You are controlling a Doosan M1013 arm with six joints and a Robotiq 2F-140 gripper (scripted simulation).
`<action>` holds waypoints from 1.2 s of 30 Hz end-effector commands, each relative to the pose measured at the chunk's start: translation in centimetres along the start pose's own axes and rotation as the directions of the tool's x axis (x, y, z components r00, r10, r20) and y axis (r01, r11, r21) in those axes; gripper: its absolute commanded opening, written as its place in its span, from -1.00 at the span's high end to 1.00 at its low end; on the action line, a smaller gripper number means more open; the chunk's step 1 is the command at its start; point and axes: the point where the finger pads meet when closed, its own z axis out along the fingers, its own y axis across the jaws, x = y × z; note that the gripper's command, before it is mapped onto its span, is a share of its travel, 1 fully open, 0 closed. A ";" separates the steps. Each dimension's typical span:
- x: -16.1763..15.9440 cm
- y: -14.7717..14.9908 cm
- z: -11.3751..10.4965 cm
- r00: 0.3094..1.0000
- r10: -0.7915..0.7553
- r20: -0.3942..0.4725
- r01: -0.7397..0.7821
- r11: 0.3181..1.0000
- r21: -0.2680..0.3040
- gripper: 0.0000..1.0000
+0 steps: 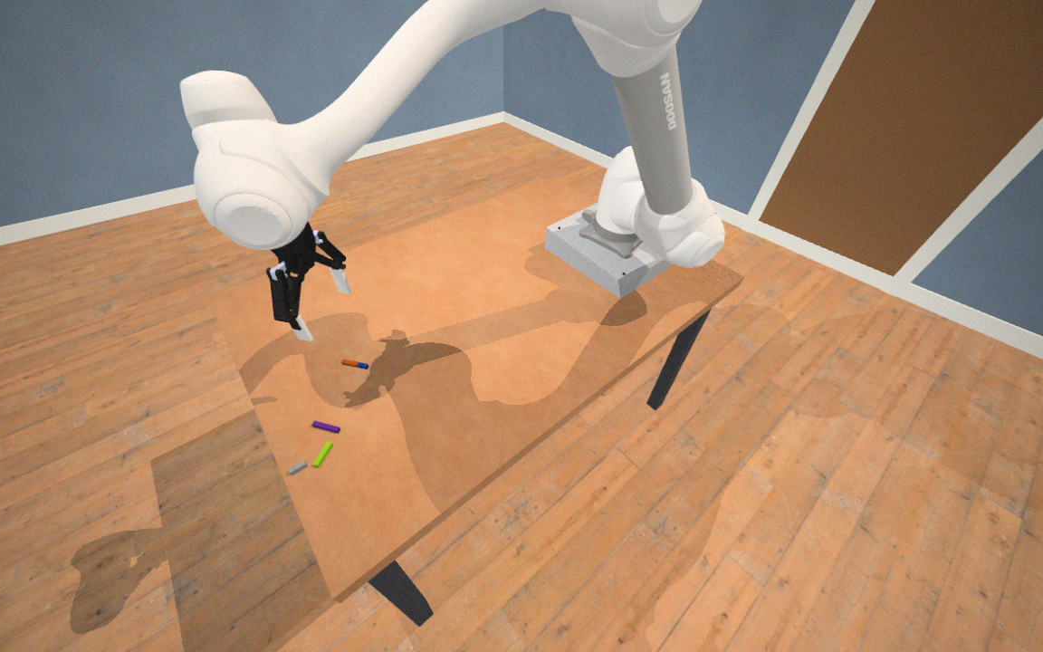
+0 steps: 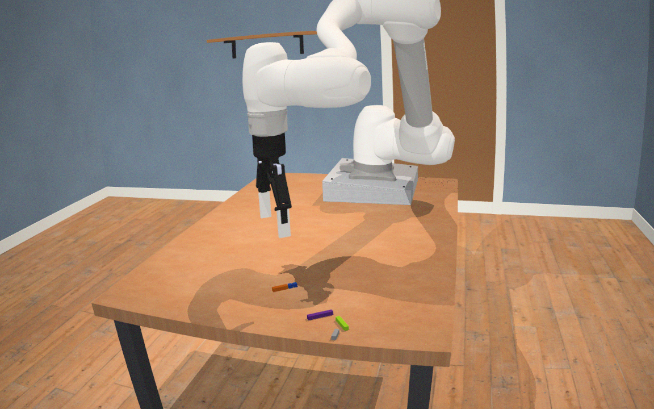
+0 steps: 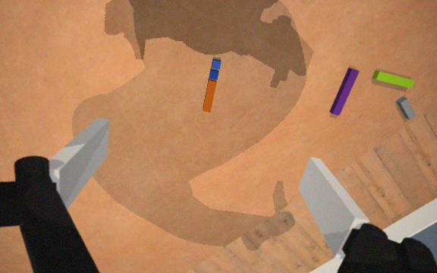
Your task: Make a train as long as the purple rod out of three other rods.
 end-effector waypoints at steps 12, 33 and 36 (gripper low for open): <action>0.0 0.0 -1.9 1.000 0.000 0.000 0.000 1.000 0.000 -1.00; 0.0 0.0 -1.9 1.000 0.000 0.000 0.000 1.000 0.000 -1.00; 0.0 0.0 -1.9 1.000 0.000 0.000 0.000 1.000 0.000 -1.00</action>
